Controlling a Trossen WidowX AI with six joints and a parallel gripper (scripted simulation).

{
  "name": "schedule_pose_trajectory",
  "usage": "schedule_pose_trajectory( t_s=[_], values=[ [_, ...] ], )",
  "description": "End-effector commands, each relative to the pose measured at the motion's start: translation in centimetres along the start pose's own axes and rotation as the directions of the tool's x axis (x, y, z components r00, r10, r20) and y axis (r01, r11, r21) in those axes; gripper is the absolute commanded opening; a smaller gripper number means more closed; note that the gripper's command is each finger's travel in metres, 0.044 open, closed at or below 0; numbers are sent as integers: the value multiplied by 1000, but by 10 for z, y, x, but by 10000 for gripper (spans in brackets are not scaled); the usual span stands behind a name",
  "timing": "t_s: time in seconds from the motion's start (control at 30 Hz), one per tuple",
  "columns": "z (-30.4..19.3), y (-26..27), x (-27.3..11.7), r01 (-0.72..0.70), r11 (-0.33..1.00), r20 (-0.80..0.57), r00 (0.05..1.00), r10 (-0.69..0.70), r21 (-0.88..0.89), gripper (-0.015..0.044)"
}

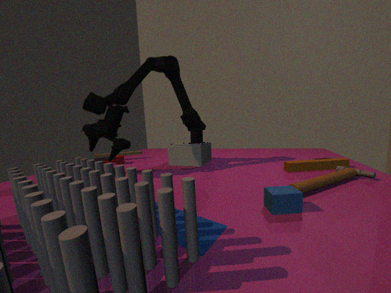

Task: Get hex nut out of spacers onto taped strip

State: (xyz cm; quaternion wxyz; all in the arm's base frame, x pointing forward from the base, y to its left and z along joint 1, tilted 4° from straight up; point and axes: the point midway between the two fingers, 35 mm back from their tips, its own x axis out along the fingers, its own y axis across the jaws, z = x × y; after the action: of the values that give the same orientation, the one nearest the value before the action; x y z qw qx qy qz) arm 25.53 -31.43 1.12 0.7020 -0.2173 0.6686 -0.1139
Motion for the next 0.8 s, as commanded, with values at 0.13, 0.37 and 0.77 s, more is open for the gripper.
schedule_pose_trajectory(
  t_s=[0.13,0.37,0.77],
  values=[
    [-20,-34,10,-226,302,178,967,180,926,440],
    [-29,-47,10,-220,-148,250,943,221,964,440],
    [-36,-55,9,-144,-503,298,924,241,852,440]
  ],
)
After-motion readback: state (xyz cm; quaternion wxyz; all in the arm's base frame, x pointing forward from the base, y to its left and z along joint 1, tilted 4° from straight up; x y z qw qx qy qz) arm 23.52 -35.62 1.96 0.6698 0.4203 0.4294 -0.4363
